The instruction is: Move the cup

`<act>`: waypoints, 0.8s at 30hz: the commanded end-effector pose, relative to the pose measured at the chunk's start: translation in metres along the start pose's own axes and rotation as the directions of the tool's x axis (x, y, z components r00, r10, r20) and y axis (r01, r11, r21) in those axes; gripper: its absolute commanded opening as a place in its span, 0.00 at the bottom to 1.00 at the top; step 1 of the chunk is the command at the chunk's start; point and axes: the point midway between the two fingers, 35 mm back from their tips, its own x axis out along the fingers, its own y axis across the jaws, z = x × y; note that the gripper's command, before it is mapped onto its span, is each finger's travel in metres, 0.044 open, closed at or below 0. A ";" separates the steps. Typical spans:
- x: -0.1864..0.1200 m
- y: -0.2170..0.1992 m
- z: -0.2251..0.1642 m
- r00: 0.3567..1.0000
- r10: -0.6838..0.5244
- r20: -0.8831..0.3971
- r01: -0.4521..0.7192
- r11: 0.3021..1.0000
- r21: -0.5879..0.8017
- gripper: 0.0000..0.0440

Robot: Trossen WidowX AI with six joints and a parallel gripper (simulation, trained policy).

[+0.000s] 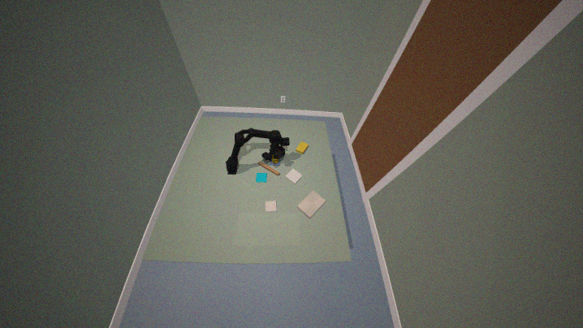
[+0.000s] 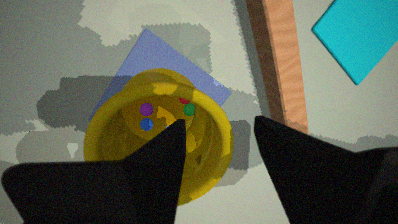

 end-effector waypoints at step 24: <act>0.011 -0.019 0.002 1.000 -0.012 0.005 0.013 0.996 -0.084 0.01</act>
